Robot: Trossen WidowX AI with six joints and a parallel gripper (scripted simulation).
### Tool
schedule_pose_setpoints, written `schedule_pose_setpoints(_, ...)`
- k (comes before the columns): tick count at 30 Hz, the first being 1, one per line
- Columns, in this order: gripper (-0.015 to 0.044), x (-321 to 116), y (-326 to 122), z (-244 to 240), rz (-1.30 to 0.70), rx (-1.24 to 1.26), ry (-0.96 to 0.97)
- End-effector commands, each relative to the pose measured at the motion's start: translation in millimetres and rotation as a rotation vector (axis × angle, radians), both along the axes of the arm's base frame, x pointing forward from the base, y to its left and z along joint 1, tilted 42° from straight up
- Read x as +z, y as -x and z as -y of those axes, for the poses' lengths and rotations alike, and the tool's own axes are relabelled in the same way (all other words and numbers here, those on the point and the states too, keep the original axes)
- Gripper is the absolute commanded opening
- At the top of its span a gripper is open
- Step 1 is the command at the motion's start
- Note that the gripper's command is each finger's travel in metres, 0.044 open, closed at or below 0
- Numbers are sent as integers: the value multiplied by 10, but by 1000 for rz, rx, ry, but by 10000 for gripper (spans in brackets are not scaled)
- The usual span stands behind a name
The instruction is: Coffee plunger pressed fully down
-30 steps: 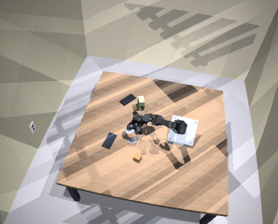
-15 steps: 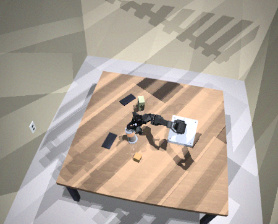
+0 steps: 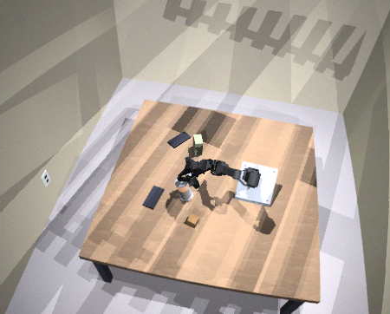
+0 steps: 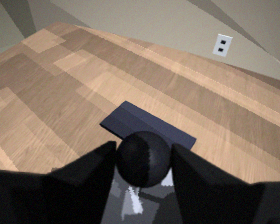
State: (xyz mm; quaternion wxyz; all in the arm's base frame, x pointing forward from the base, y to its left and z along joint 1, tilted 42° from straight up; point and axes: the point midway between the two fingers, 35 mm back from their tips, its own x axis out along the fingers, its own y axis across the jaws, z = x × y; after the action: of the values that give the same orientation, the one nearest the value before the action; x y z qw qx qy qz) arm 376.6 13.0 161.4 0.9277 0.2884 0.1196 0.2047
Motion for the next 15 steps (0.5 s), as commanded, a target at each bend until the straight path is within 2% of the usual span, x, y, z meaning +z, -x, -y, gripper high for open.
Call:
schedule_pose_setpoints(1,125,-30,-8,-28,-13,11,-5)
schedule_pose_setpoints(15,125,-26,-31,-26,-13,11,-5)
